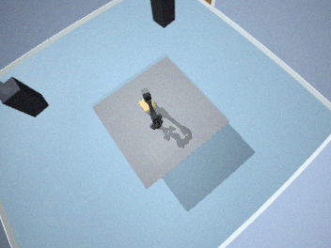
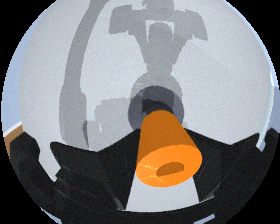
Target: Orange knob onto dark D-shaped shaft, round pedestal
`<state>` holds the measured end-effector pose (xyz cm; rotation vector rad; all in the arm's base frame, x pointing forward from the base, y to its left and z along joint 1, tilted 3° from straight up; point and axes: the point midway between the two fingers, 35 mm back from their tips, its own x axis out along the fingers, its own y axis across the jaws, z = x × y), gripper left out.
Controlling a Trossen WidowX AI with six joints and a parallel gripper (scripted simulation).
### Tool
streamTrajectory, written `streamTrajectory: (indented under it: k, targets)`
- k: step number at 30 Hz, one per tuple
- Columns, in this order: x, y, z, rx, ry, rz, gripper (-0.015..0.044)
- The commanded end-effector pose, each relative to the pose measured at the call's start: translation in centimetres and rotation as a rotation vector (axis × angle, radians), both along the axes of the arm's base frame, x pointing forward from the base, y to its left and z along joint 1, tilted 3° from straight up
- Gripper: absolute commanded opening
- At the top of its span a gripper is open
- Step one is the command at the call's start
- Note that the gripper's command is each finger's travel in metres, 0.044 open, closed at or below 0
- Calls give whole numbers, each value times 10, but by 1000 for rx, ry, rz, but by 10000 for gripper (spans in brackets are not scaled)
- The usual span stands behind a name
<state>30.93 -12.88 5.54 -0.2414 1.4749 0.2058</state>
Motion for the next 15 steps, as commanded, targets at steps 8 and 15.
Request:
streamTrajectory:
  k: [8, 15]
  targets:
    - [2, 0, 4, -2, -6, 5, 0]
    - [2, 0, 5, -13, -5, 129, 0]
